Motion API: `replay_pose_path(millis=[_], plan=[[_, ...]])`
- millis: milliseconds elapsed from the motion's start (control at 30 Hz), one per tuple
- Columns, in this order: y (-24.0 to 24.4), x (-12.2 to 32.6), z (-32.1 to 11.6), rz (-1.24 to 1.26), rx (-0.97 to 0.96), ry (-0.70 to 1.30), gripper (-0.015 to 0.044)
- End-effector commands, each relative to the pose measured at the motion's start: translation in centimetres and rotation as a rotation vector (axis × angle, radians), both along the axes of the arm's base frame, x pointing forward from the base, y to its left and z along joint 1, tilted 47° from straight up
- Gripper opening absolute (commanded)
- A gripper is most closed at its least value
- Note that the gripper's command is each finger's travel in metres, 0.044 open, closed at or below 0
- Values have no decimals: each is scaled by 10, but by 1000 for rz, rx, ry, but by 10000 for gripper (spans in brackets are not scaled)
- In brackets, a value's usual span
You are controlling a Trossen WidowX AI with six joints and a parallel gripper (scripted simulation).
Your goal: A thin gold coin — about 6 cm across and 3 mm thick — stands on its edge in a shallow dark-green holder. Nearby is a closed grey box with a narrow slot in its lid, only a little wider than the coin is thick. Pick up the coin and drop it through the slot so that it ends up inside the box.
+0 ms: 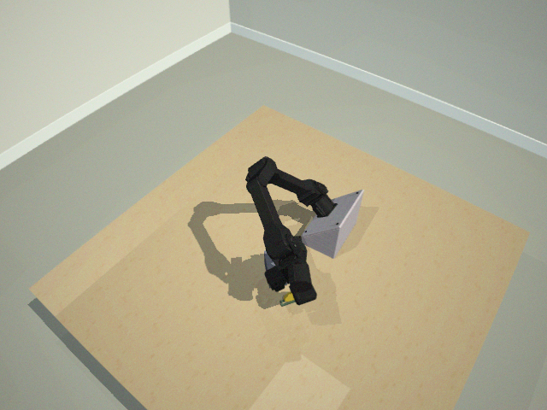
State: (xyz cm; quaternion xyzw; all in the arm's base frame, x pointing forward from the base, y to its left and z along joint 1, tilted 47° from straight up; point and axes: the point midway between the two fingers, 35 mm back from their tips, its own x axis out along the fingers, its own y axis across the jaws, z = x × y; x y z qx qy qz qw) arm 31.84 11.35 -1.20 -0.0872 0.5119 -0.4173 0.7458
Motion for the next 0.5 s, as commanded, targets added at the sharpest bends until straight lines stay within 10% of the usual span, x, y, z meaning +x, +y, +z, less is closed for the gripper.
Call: replay_pose_path(millis=[0, 467], plan=[[-3, 1, -3, 8, -2, -2, 161], [-19, 6, -19, 9, -1, -3, 161]])
